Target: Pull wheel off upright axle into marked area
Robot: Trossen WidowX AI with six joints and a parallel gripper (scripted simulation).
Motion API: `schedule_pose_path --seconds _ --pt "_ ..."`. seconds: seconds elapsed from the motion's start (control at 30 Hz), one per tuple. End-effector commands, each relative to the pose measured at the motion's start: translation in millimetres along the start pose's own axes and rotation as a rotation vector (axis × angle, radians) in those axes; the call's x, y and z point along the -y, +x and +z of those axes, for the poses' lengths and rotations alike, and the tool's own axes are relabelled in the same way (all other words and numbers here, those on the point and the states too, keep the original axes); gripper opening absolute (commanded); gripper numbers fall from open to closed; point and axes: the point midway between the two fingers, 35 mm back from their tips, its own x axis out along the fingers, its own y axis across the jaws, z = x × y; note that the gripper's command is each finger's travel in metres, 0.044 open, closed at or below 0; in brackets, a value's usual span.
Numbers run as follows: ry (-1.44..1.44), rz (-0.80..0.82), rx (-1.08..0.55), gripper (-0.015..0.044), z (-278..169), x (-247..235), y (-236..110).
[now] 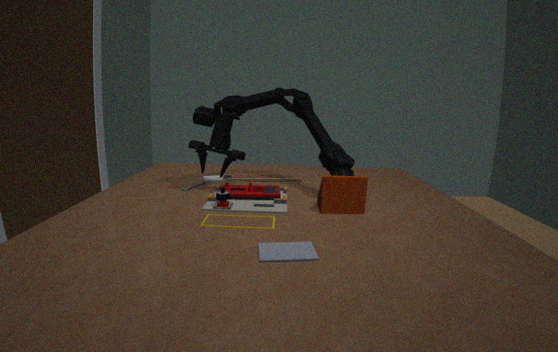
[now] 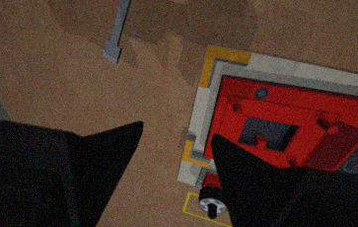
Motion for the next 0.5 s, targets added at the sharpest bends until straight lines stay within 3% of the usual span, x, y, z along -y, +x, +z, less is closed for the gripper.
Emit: schedule_pose_path --seconds 0.0,0.27,0.47 --pt "0.01 -0.068 0.005 0.03 -41.3 5.8 -4.1" --pt "-0.016 -0.207 0.152 0.03 -137.0 39.0 -25.6" --pt "-0.02 -0.213 0.173 0.03 -144.5 42.8 -28.1"
